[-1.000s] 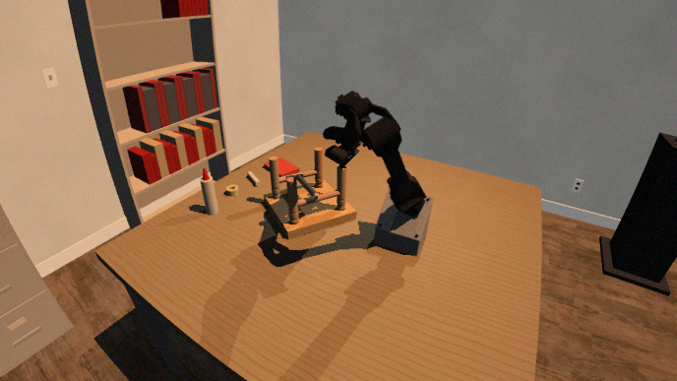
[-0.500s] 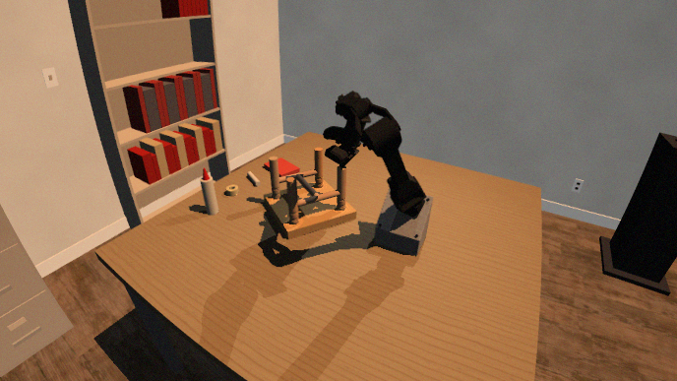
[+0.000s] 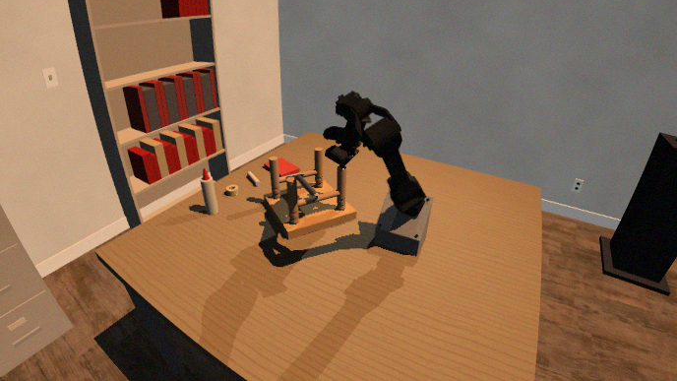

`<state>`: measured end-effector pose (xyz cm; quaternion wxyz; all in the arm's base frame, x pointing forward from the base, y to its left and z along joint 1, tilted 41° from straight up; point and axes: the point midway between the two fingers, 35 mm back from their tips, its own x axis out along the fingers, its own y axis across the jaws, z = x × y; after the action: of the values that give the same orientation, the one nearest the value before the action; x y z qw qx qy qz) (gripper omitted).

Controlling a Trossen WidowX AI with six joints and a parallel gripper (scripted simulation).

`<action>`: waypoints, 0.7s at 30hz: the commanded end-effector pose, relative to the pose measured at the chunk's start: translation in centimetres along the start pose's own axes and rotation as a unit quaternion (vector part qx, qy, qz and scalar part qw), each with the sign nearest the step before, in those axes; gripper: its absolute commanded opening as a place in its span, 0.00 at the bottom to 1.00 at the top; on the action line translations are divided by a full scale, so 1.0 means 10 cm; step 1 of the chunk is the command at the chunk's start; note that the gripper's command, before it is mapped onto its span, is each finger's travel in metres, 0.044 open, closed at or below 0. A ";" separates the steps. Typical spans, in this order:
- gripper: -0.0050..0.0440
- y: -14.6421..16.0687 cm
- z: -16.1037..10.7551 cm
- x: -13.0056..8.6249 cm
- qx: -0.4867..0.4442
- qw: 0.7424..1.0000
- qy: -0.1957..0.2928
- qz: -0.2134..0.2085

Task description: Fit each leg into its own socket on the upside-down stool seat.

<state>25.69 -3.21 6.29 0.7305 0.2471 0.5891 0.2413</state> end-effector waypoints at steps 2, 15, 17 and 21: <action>0.10 0.02 -0.06 0.18 -0.004 1.000 0.020 0.009; 0.10 0.02 -0.07 0.19 -0.004 1.000 0.020 0.009; 0.10 0.02 -0.07 0.20 -0.004 1.000 0.020 0.009; 0.10 0.02 -0.07 0.20 -0.004 1.000 0.020 0.009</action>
<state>25.68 -3.12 6.15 0.7319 0.2468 0.5879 0.2403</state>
